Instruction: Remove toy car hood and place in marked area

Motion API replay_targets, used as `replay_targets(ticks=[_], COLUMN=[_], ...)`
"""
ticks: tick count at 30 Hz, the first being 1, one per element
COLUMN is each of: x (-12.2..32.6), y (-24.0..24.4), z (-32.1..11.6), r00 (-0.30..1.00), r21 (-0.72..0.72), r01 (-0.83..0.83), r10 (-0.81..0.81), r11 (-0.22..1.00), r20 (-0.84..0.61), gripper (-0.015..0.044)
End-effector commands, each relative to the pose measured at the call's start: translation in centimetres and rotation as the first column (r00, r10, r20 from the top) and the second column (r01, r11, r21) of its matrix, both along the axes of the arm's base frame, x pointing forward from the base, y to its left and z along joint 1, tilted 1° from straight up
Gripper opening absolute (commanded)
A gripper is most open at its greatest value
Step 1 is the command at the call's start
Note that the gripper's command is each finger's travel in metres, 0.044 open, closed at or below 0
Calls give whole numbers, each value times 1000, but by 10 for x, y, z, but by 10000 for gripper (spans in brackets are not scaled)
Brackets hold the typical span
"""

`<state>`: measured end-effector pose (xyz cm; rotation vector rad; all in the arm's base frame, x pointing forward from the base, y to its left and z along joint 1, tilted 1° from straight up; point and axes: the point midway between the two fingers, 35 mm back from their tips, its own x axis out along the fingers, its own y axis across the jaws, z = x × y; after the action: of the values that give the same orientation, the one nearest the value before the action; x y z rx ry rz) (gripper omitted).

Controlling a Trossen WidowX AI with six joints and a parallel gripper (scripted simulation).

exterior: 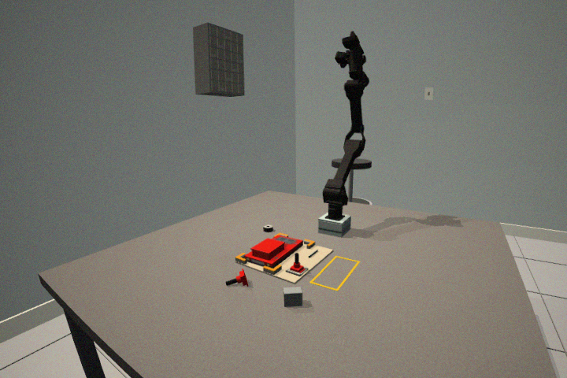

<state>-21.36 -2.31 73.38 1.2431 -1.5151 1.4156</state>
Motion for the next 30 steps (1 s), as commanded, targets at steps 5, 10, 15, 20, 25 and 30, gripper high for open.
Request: replay_targets(ticks=[5, 10, 15, 20, 25, 30], x=[21, 74, 116, 162, 216, 273], y=[0, 2, 3, 4, 1, -2], z=[3, 14, 18, 19, 14, 4], r00=[995, 962, 923, 862, 756, 620], r21=[2, -8, -32, -70, -120, -206], r01=[66, 158, 219, 282, 382, 446], r10=[-66, -156, -218, -284, -385, -467], r11=[998, 987, 975, 957, 916, 871], r20=[-73, -223, -317, -421, -530, -630], gripper=[351, 440, 440, 440, 440, 440])
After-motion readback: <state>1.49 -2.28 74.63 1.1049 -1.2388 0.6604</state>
